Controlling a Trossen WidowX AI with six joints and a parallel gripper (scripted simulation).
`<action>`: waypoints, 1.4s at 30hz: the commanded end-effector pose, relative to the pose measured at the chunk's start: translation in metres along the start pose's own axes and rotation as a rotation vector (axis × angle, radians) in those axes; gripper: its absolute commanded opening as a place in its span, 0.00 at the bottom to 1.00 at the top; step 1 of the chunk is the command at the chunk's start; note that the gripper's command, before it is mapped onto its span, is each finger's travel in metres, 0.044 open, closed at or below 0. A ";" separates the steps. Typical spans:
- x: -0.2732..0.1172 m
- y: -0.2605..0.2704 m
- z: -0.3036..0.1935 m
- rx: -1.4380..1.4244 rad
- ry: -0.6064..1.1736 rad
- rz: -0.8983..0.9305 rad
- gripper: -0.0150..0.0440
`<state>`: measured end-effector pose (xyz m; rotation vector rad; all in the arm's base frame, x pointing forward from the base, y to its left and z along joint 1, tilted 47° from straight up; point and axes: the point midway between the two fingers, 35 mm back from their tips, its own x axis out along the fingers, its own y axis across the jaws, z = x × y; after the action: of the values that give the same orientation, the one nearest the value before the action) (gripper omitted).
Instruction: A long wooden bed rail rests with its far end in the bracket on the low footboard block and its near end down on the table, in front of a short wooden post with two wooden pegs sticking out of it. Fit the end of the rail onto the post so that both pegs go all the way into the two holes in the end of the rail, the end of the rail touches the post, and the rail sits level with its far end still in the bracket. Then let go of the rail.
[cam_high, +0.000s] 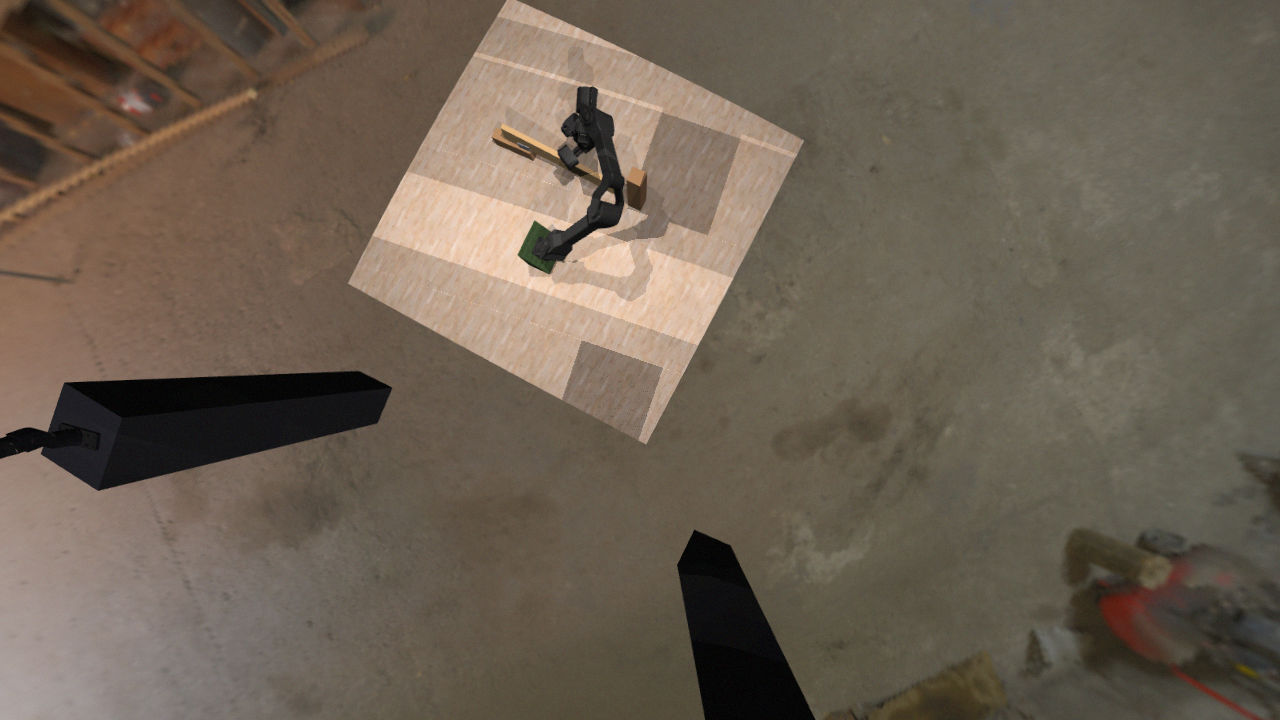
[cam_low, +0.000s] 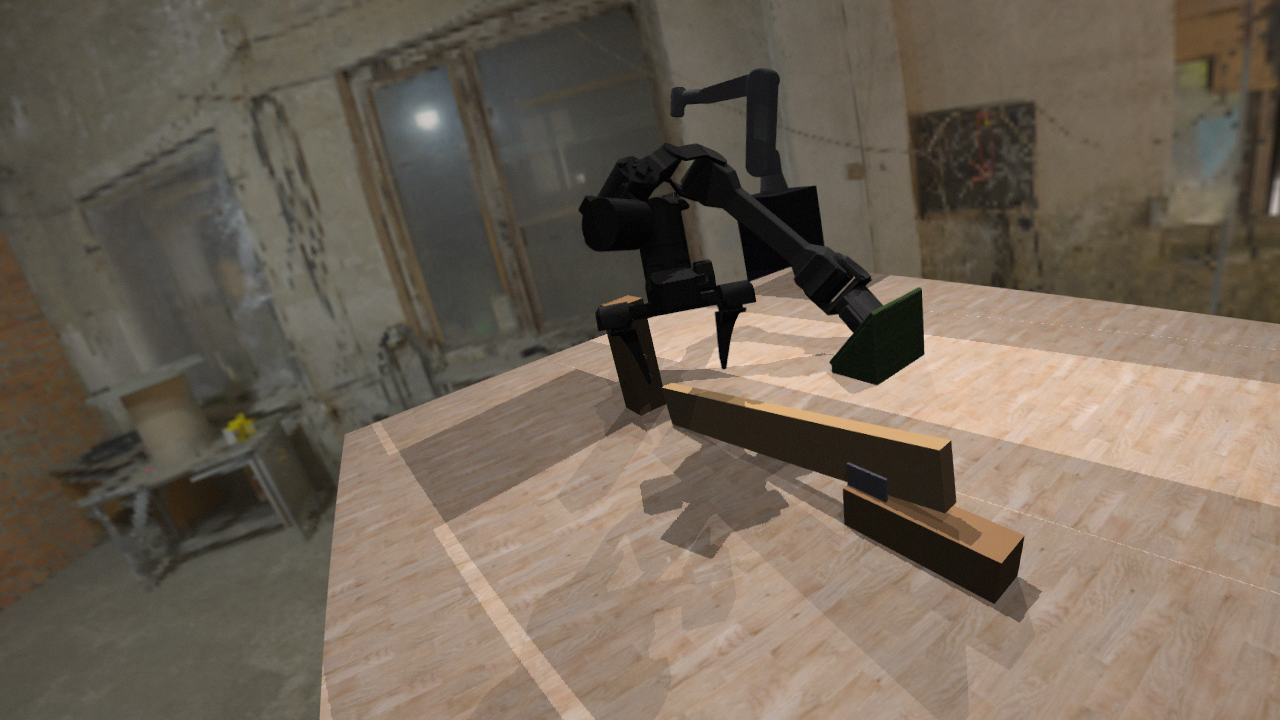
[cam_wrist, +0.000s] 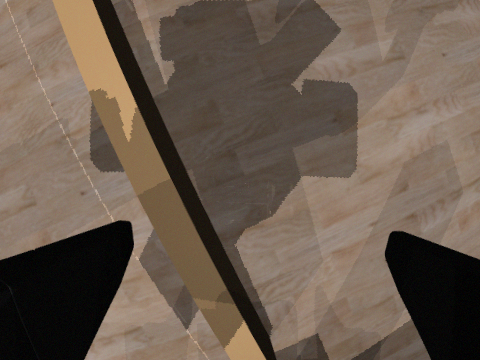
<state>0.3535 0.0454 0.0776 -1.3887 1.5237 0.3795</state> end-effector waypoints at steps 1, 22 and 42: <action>0.014 0.010 -0.053 -0.457 0.243 0.106 1.00; 0.029 0.010 -0.058 -0.457 0.241 0.106 1.00; 0.060 0.011 -0.066 -0.458 0.242 0.105 1.00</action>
<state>0.3256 -0.0314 0.0589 -1.7590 1.7773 0.6745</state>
